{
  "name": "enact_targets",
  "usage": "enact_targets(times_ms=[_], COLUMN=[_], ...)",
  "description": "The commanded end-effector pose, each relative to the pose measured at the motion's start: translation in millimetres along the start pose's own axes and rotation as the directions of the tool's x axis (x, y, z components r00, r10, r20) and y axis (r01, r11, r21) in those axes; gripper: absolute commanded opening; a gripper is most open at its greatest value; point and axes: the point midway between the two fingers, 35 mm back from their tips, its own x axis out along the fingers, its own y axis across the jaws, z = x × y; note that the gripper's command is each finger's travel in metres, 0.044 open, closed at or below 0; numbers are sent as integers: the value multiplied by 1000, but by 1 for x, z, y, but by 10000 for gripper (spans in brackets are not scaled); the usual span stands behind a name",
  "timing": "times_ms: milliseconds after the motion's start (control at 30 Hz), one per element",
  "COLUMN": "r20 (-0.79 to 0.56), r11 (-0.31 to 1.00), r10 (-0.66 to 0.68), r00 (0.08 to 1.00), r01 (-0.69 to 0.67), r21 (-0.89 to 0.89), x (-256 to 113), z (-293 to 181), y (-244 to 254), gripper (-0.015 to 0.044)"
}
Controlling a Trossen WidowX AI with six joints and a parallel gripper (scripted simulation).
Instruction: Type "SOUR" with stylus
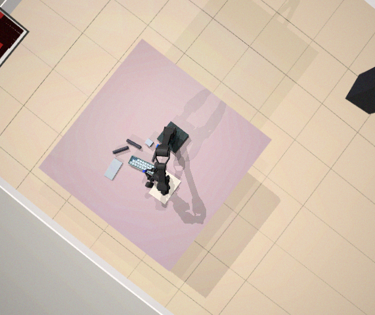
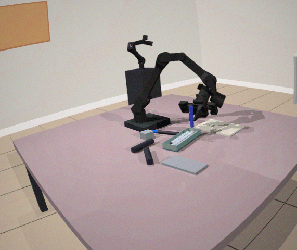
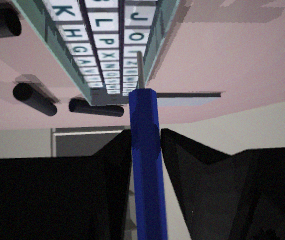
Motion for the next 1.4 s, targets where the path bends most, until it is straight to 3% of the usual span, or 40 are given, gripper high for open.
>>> enact_targets(times_ms=[0,1367], r20=[3,3], r11=[1000,1000], r10=[3,3], r00=[1000,1000], r01=[-3,-3], r21=[4,4], x=[1,7], z=[3,12], y=[1,1], gripper=[81,81])
